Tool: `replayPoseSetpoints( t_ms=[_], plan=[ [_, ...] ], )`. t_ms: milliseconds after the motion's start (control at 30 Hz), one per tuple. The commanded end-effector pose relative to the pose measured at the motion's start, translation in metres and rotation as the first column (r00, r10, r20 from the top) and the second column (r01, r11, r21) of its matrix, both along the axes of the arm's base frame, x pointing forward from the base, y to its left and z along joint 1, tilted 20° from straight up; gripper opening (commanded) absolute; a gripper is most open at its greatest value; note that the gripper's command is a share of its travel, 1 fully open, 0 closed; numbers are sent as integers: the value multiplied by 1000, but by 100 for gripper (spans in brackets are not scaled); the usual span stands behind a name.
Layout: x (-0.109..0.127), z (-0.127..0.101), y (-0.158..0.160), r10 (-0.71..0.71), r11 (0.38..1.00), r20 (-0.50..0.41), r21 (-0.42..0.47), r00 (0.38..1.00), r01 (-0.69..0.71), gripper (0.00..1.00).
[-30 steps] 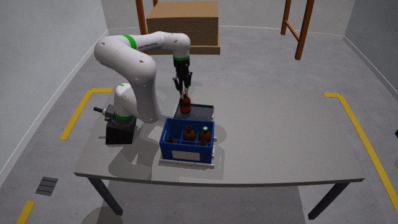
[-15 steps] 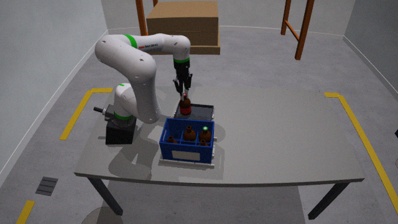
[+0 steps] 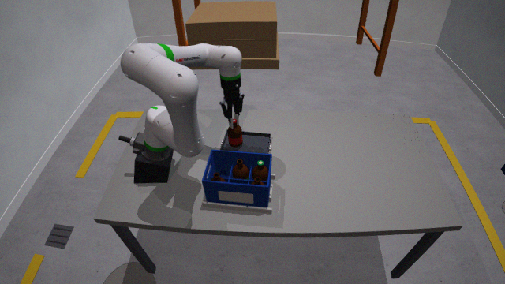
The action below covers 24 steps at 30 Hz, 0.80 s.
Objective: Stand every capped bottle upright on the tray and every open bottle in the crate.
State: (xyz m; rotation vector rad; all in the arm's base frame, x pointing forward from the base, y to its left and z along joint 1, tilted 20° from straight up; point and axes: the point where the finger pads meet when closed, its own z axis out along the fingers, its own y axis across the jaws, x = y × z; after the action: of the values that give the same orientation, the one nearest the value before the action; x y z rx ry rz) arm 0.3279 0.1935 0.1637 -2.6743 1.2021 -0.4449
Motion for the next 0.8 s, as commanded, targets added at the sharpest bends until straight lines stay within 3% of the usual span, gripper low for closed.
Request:
replayPoseSetpoints(
  t_ms=[0,767],
  plan=[
    [0,-1,0,0,1000,0,0,1000,0,0],
    [3,-9,0,0,1000,0,0,1000,0,0]
  ],
)
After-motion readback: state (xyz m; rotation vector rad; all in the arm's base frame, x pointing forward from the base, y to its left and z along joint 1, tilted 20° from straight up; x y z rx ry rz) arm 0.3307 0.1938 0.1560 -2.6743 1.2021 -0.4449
